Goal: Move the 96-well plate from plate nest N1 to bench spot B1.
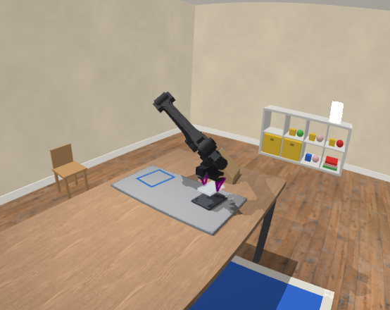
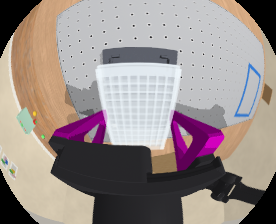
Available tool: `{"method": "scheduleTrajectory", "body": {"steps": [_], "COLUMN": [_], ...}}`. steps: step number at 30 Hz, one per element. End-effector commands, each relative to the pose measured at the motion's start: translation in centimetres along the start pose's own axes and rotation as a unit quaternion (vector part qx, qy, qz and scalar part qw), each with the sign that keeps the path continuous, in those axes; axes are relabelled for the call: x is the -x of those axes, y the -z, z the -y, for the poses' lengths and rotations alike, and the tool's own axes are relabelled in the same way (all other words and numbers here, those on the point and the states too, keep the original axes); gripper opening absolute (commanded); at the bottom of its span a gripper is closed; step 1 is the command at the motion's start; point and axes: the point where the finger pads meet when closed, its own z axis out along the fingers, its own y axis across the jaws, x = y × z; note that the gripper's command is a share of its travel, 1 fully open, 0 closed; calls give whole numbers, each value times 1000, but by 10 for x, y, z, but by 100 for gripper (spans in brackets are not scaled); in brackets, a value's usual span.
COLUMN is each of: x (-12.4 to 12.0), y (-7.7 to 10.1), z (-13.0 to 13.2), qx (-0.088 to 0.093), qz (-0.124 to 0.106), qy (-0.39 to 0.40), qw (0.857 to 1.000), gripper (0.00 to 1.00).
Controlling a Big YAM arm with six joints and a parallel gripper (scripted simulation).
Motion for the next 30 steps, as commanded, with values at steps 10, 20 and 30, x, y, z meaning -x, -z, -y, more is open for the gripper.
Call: {"method": "scheduleTrajectory", "body": {"steps": [10,20,30], "x": [16,11,11], "y": [38,34,34], "z": [-12,-6,-6], "qx": [19,10,10], "qz": [15,7,7], "qy": [-16,-11,-11], "qw": [1000,1000,1000], "gripper": [0,0,0]}}
